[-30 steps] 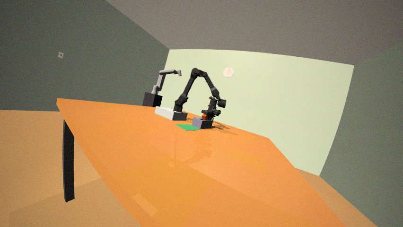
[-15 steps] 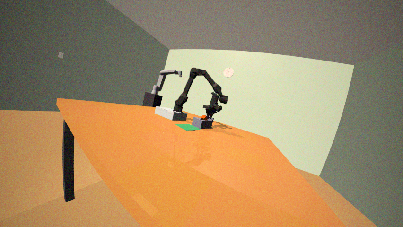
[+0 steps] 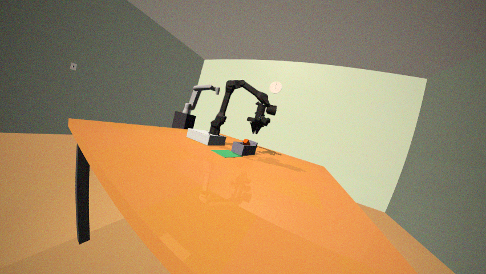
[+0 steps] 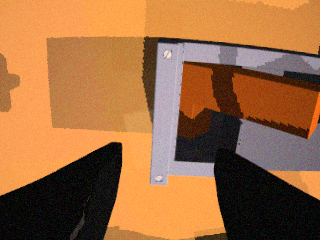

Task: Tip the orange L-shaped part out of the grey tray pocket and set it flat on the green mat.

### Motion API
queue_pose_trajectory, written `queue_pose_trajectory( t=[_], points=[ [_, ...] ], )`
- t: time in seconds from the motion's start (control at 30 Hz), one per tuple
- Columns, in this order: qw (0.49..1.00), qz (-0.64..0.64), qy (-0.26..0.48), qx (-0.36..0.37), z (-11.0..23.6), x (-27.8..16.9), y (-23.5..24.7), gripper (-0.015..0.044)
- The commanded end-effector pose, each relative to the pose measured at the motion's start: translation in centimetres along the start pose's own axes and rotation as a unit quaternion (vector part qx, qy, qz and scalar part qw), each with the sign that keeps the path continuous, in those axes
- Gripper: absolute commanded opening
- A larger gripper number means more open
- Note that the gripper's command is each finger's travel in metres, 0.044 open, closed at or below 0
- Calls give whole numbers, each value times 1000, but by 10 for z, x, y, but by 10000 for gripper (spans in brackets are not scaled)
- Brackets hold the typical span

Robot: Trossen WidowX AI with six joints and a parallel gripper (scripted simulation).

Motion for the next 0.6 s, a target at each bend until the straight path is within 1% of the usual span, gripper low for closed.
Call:
queue_pose_trajectory(
  t=[0.0, 0.53, 0.57],
  points=[
    [1000, 0, -1, 1, 0, 0, 0, 180],
    [1000, 0, -1, 1, 0, 0, 0, 180],
    [1000, 7, -1, 1, 0, 0, -1, 206]
  ],
)
Point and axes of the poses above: the point midway between the two fingers, 35 mm back from their tips, its own z axis back along the fingers, its own y axis across the jaws, x = y × z, the point moved 10 cm from there along z, back along the fingers, and after that the axes turned 13 degrees about -z, right-handed, at the moved point
